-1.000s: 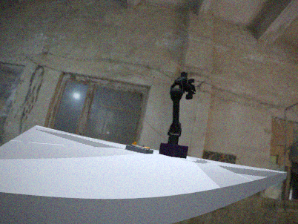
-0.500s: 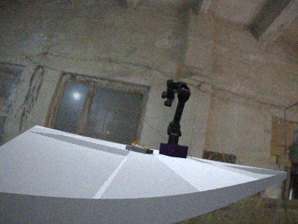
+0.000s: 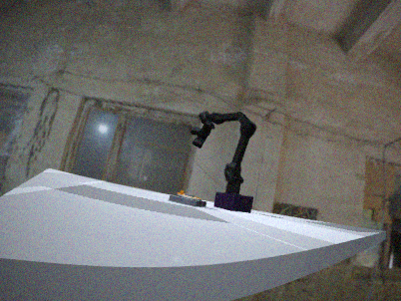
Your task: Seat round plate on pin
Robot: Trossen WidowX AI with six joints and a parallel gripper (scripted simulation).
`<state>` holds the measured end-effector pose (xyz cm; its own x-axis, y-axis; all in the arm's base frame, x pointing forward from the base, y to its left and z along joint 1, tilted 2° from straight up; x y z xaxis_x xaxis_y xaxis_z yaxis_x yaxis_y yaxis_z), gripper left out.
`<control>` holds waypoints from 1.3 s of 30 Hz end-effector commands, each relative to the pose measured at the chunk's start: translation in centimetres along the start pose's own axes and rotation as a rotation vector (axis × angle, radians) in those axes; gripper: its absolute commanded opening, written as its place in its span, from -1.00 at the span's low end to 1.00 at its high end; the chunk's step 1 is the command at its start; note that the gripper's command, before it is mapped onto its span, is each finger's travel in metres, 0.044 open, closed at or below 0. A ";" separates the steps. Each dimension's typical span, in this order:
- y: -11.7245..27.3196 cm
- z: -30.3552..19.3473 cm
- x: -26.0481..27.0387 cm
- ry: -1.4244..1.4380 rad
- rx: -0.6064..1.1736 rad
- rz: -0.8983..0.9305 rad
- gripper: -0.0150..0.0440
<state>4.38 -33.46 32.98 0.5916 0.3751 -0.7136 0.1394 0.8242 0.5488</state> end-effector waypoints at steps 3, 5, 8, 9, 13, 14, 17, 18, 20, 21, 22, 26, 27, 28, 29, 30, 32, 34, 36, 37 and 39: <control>0.5 4.8 9.0 0.019 -0.104 0.247 -0.49; 0.6 5.1 10.0 0.018 -0.109 0.266 -0.49; 1.7 6.7 14.7 0.033 -0.128 0.367 -0.49; 2.2 7.1 16.4 0.047 -0.133 0.408 -0.49; 3.6 7.8 20.3 0.085 -0.139 0.502 -0.49; 4.2 7.9 21.8 0.101 -0.138 0.537 -0.49; 6.5 8.0 26.7 0.159 -0.129 0.648 -0.49; 7.2 7.8 28.0 0.177 -0.125 0.677 -0.49; 8.2 7.6 29.7 0.200 -0.117 0.713 -0.49; 8.7 7.4 30.5 0.213 -0.113 0.730 -0.49; 9.5 7.1 31.9 0.234 -0.105 0.759 -0.49; 13.3 5.0 37.3 0.332 -0.060 0.865 -0.49; 14.2 4.3 38.4 0.356 -0.047 0.885 -0.49; 14.4 4.2 38.6 0.361 -0.045 0.889 -0.49; 14.9 3.8 39.2 0.374 -0.038 0.899 -0.49; 15.7 3.1 40.1 0.397 -0.026 0.916 -0.49; 17.7 1.2 42.4 0.456 0.008 0.951 -0.49; 19.5 -0.9 44.2 0.514 0.041 0.976 -0.49; 20.5 -2.1 45.0 0.545 0.059 0.987 -0.49; 21.0 -2.8 45.4 0.560 0.068 0.991 -0.49; 22.7 -5.3 46.7 0.614 0.100 1.001 -0.49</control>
<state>32.41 0.90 11.42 0.0422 0.9978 -0.0505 -0.1650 0.0568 0.9847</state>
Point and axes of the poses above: the point midway between the two fingers, 35 mm back from their tips, its own y axis back along the fingers, its own x axis across the jaws, z = x × y, the point moved 3 cm from there along y, back along the fingers, and after that the axes turned 4 degrees about -y, right-handed, at the moved point
